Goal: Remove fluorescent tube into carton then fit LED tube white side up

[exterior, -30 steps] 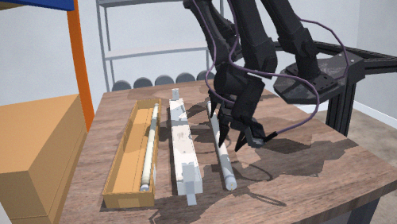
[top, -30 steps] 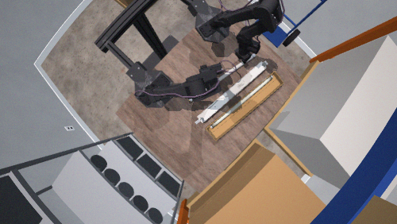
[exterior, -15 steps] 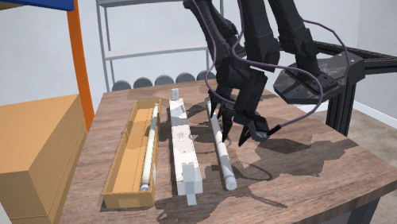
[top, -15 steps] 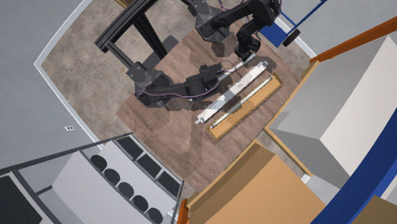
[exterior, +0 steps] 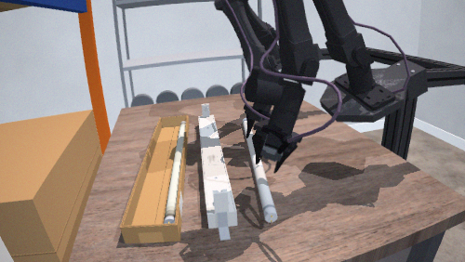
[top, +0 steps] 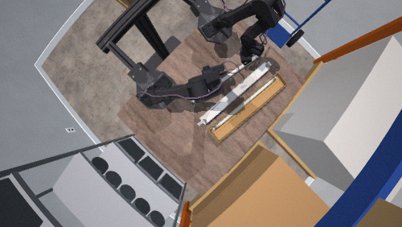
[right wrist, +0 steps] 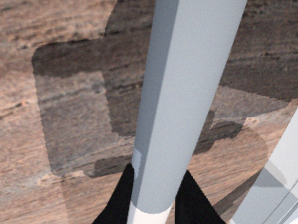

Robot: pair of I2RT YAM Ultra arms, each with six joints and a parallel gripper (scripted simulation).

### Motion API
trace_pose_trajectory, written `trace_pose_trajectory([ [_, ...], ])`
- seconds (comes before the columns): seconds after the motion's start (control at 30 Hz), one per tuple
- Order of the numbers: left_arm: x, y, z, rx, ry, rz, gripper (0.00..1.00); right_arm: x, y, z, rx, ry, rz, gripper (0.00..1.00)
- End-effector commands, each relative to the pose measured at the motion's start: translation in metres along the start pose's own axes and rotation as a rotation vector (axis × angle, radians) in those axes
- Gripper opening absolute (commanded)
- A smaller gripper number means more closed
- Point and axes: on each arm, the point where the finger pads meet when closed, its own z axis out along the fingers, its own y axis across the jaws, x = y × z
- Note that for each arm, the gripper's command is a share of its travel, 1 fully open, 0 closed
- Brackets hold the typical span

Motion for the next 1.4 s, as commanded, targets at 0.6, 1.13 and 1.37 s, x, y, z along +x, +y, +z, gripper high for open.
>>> trace_pose_trajectory([
  [0.6, 0.014, -0.007, 0.008, -0.065, 0.160, 1.052, 0.49, -0.022, -0.013, -0.014, 0.030, -0.060, 0.024, 0.11],
  [1.13, 0.017, -0.019, 0.007, -0.034, 0.279, 1.714, 0.49, -0.022, -0.013, -0.014, 0.030, -0.060, 0.024, 0.11],
  [1.37, 0.021, -0.025, 0.006, 0.013, 0.334, 2.046, 0.49, -0.022, -0.013, -0.014, 0.030, -0.060, 0.024, 0.11],
])
